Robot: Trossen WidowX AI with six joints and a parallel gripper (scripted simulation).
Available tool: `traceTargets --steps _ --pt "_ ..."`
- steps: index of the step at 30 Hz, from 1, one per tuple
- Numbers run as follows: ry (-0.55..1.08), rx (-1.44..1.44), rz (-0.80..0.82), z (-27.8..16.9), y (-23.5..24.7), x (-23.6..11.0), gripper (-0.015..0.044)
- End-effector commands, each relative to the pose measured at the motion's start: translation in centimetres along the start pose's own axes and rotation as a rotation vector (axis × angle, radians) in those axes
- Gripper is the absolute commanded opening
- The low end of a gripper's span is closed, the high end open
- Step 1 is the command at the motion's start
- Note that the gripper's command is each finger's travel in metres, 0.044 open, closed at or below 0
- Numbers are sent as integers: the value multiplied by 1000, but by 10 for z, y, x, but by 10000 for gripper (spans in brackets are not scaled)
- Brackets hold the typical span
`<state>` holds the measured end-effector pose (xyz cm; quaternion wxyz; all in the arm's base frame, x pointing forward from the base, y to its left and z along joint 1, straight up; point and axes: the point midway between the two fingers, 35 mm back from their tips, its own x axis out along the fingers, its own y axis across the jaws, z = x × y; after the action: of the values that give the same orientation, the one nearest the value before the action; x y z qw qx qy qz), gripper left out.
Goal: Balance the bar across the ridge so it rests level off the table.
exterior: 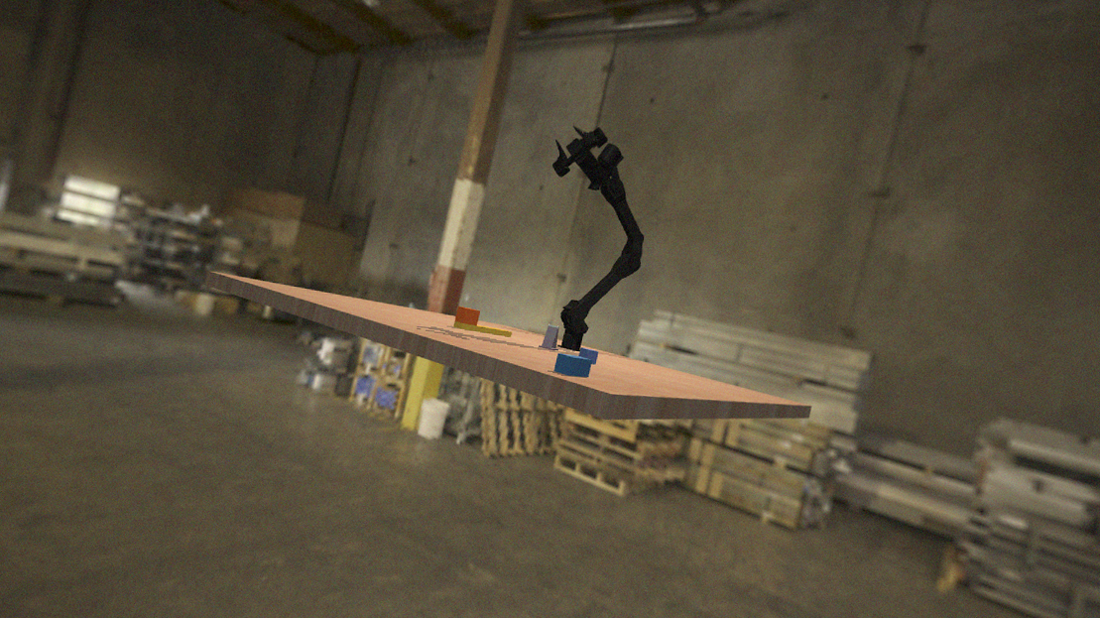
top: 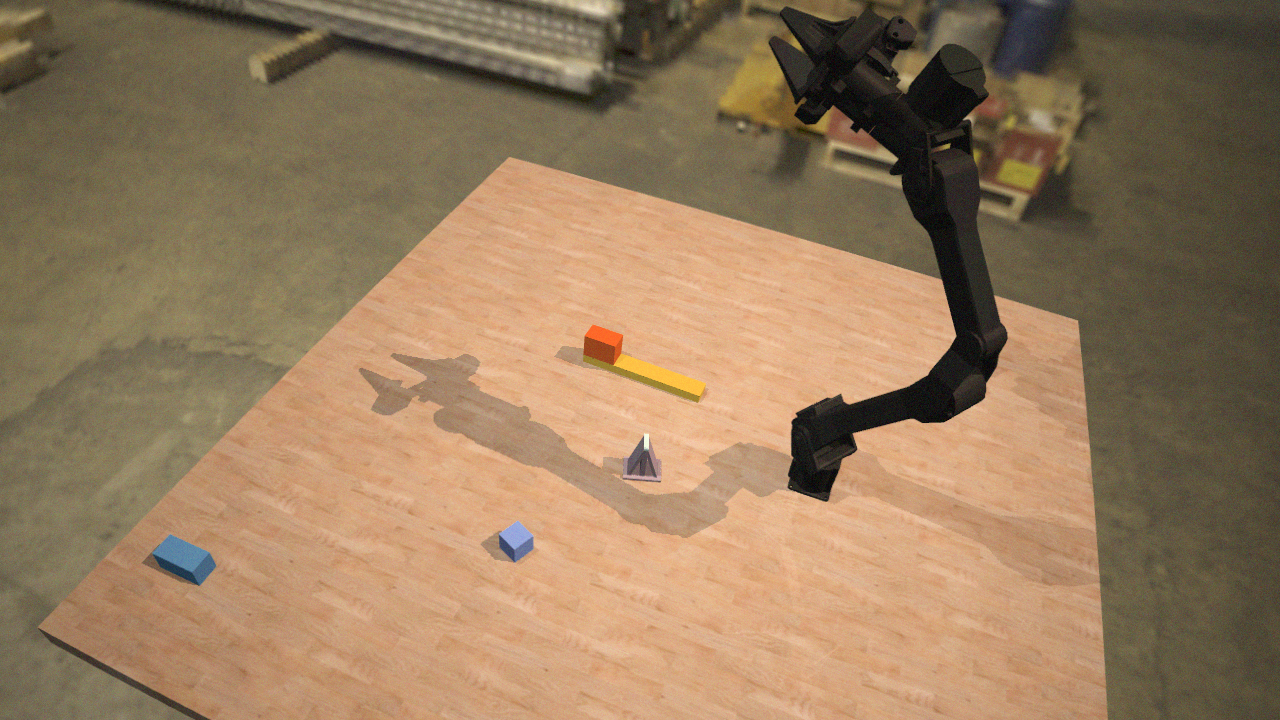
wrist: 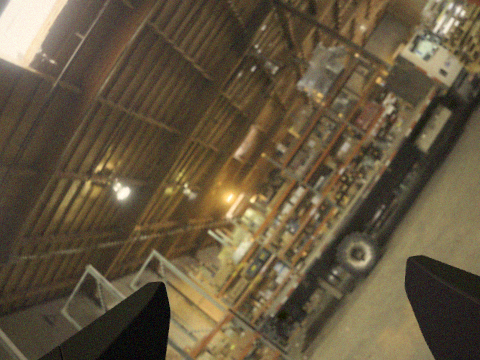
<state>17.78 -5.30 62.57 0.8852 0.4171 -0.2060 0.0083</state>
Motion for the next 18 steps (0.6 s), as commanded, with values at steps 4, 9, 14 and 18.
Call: traceTargets --steps 4,9,14,18 --pt "107 -56 -156 -24 -63 35 315" --pt "162 -88 -224 -36 -89 47 315" --pt "264 -148 -348 -58 -136 62 315" --pt "360 -200 -439 -78 -171 70 315"
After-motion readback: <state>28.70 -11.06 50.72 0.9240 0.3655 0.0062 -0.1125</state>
